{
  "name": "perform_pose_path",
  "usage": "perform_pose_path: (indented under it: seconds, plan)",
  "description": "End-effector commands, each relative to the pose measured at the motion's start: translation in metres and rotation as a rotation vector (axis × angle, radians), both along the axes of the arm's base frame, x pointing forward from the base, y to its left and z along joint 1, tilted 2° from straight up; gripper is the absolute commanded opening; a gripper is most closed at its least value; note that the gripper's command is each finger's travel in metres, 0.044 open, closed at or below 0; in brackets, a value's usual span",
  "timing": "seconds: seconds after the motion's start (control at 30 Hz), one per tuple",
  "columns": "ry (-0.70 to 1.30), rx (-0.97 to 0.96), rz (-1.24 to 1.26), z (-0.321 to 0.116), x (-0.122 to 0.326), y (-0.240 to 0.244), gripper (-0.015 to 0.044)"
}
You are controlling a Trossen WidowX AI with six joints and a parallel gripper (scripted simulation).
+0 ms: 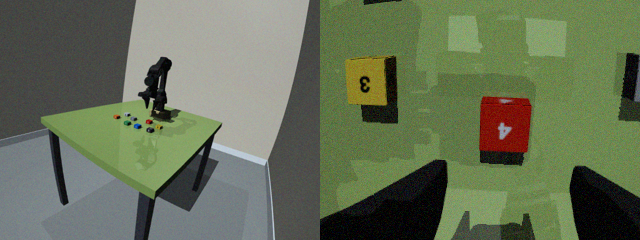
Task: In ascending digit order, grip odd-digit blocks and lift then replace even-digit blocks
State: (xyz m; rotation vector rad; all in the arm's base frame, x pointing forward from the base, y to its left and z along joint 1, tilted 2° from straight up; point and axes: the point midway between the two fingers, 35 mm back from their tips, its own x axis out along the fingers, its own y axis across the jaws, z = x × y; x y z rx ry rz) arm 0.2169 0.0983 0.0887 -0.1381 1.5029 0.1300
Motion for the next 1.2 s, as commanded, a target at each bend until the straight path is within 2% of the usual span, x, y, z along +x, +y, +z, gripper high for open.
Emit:
perform_pose_path:
  seconds: [0.0, 0.1, 1.07, 1.17]
  plan:
    - [0.033, -0.018, 0.003, -0.048, -0.008, -0.006, 0.033]
    - [0.033, -0.018, 0.003, -0.05, -0.008, -0.007, 0.04]
    - [0.034, -0.018, 0.003, -0.086, -0.008, -0.007, 0.04]
    - [0.034, -0.018, 0.003, -0.086, -0.008, -0.007, 0.0321]
